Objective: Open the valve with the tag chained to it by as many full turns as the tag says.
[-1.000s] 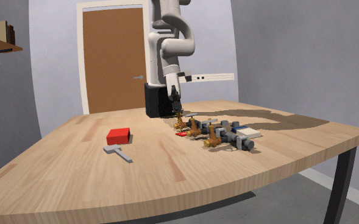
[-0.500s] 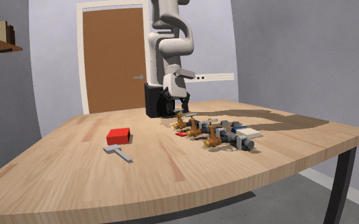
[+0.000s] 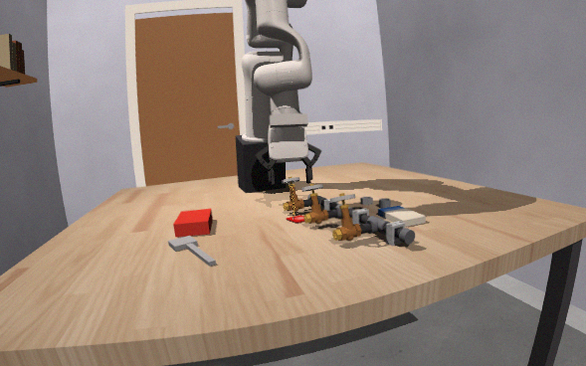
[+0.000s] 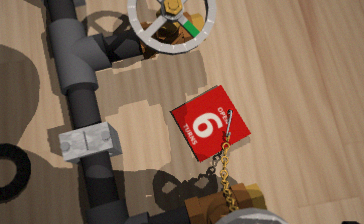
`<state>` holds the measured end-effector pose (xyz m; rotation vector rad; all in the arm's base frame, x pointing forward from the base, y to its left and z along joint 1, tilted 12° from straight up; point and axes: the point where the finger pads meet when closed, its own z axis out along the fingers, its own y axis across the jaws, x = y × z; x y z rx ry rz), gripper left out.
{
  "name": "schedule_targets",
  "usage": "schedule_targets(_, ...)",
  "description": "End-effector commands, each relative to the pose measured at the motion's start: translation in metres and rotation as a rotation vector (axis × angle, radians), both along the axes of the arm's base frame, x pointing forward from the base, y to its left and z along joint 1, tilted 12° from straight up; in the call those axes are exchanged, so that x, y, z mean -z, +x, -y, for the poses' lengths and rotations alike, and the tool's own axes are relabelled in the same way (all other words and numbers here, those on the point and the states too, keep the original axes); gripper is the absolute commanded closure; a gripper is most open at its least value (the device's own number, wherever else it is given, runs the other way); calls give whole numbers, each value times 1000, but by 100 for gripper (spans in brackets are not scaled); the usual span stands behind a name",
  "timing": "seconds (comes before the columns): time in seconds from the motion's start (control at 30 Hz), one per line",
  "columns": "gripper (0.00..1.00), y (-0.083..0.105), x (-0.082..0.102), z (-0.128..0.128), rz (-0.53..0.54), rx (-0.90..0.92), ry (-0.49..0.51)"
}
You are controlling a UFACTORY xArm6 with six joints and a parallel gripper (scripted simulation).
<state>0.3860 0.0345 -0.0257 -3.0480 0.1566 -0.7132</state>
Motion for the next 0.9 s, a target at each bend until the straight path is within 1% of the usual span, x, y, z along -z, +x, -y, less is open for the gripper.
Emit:
schedule_targets(0.0, 0, 1, -1, 0, 7, 232, 155)
schedule_targets(0.23, 0, 1, -1, 0, -10, 566, 311)
schedule_targets(0.3, 0, 1, -1, 0, -10, 566, 311)
schedule_targets(0.33, 0, 1, -1, 0, -14, 697, 380)
schedule_targets(0.43, 0, 1, -1, 0, -18, 795, 427)
schedule_targets(0.67, 0, 1, -1, 0, -16, 1086, 610)
schedule_targets(0.73, 0, 1, -1, 0, -8, 1145, 672)
schedule_targets(0.87, 0, 1, -1, 0, -5, 1153, 685)
